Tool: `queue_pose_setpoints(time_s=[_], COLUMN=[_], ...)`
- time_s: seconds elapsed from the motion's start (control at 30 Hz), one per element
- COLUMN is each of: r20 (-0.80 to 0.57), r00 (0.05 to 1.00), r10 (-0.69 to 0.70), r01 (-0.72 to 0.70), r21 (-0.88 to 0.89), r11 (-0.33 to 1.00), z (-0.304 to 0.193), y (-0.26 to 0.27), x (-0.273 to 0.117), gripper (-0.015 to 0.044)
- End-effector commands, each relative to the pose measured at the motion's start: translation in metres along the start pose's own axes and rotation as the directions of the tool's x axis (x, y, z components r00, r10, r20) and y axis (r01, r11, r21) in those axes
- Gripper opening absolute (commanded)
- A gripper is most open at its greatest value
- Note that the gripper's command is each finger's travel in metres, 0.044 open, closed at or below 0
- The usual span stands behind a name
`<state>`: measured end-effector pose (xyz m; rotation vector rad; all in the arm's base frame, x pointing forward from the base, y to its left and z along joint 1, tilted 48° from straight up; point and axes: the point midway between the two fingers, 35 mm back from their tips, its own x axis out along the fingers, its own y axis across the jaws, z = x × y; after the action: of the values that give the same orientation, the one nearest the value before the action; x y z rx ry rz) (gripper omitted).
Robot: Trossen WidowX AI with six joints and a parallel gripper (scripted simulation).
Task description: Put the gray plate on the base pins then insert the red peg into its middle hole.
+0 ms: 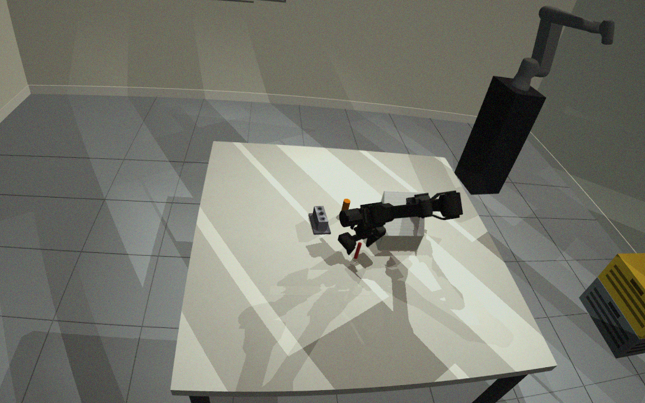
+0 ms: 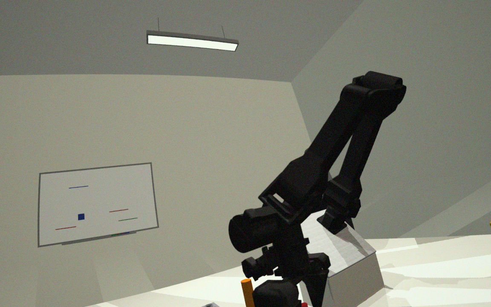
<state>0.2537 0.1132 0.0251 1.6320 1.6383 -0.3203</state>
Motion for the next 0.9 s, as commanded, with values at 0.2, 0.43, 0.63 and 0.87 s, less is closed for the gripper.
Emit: queue_pose_setpoints(time_s=[0.2,0.43,0.63,0.87], r20=[0.001,0.001,0.001,0.002], r00=[1.000,1.000,1.000,1.000], r10=[-0.006,-0.006,-0.006,-0.006], r01=[0.006,0.006,0.006,0.006], r21=[0.007,0.007,0.007,0.007], r11=[1.000,1.000,1.000,1.000], z=[0.0007,0.0007,0.0007,0.0011], y=[-0.0020,-0.0020,-0.0020,-0.0017], x=[0.0036,0.0036,0.0036,0.0023], gripper=[0.0204,0.0020,0.0000,0.0000])
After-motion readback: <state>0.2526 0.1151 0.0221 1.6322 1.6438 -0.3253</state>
